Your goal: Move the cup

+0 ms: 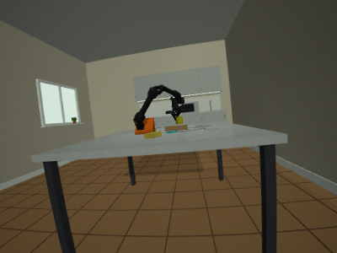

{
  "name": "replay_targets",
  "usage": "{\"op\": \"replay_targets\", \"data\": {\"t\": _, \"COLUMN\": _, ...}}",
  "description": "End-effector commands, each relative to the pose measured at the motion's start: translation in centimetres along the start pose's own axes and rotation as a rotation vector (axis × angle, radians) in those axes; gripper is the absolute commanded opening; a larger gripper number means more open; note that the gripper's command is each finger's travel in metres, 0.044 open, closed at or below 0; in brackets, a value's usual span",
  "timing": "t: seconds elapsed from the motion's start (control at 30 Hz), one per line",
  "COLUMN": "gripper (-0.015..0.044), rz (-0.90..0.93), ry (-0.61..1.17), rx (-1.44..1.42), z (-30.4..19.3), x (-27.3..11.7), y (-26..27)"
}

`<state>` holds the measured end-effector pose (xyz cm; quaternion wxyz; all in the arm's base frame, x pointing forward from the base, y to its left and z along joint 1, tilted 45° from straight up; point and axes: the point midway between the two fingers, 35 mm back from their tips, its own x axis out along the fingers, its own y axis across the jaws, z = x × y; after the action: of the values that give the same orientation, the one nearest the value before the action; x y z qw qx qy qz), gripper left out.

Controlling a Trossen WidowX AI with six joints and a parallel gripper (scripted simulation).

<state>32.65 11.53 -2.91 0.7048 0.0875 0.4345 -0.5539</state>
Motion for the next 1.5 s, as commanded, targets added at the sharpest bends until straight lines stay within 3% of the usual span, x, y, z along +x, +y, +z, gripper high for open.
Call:
{"op": "replay_targets", "data": {"t": 0.0, "gripper": 0.0000, "rz": 0.009, "ry": 0.003, "rx": 0.006, "z": 0.0, "x": -1.5, "y": 0.0}}
{"op": "replay_targets", "data": {"t": 1.47, "gripper": 0.0000, "rz": 0.007, "ry": 0.000, "rx": 0.003, "z": 2.6, "x": -1.8, "y": -2.8}}
